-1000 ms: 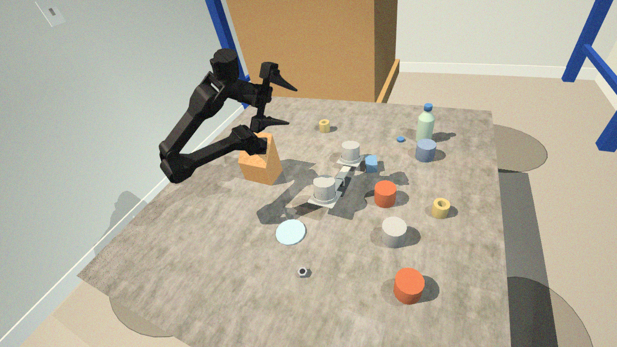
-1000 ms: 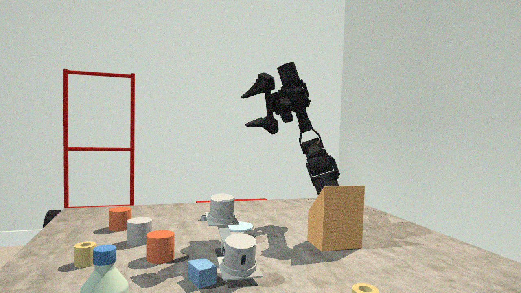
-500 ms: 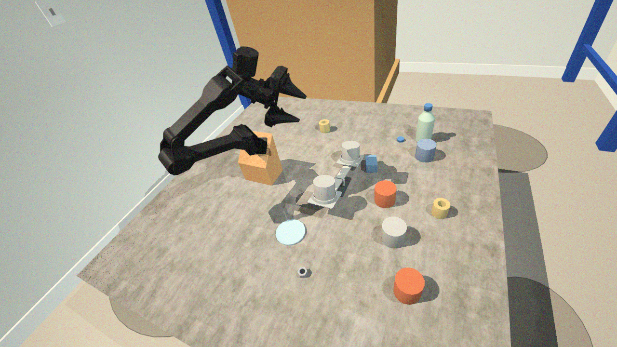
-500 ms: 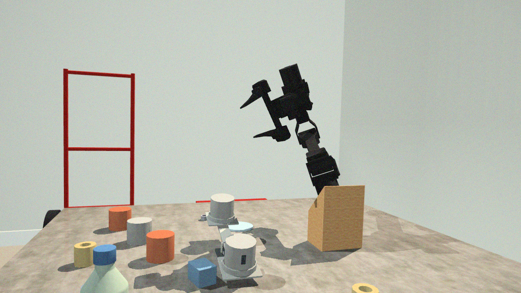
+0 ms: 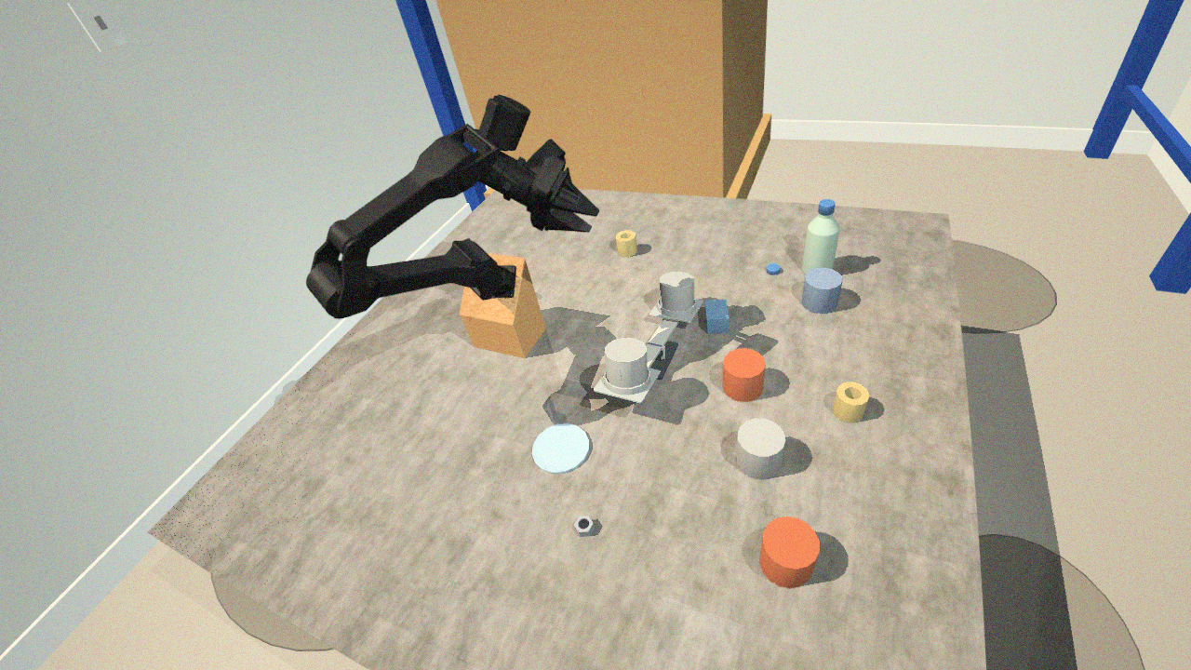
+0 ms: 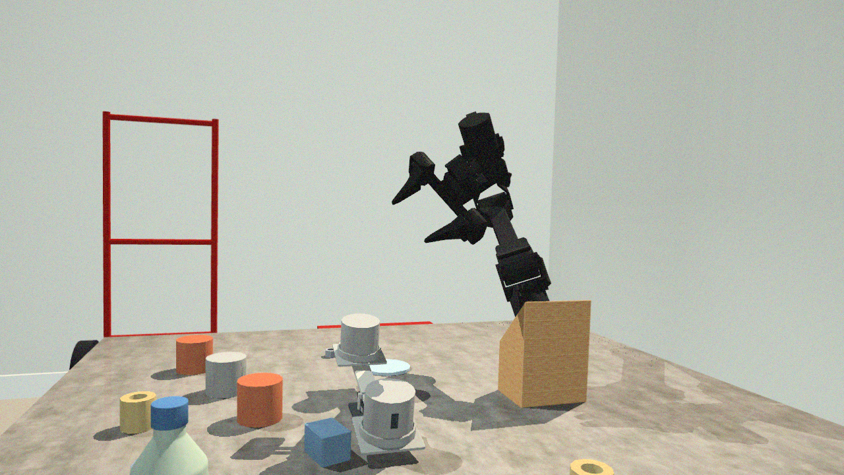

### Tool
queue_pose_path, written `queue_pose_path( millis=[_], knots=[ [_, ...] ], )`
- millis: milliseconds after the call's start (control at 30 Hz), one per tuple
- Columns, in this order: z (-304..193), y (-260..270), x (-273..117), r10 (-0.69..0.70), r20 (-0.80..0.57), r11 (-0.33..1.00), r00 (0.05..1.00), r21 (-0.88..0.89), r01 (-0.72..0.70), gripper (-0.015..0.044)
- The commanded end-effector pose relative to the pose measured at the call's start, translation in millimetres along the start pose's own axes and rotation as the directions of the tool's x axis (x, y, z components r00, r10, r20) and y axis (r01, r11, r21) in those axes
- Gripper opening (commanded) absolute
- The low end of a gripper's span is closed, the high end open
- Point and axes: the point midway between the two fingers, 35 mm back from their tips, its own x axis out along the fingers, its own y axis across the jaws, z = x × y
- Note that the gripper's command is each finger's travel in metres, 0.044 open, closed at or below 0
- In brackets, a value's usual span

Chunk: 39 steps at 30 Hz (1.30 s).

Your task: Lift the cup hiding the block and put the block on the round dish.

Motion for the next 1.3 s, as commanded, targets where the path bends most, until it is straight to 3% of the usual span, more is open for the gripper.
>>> queue_pose_path(
  millis=[0,400,933,1100,1267],
  knots=[
    [0,13,4,0.025,-0.022,0.993,0.999,0.119,-0.023,0.0440],
    [-2,48,16,0.080,-0.100,0.865,0.992,0.501,-0.019,0.0440],
    [-15,87,26,0.122,-0.215,0.516,0.969,0.848,0.124,0.0440],
    [-15,88,26,0.124,-0.218,0.515,0.968,0.848,0.125,0.0440],
    [-4,86,34,0.172,-0.254,0.625,0.952,0.775,0.093,0.0440]
  ],
)
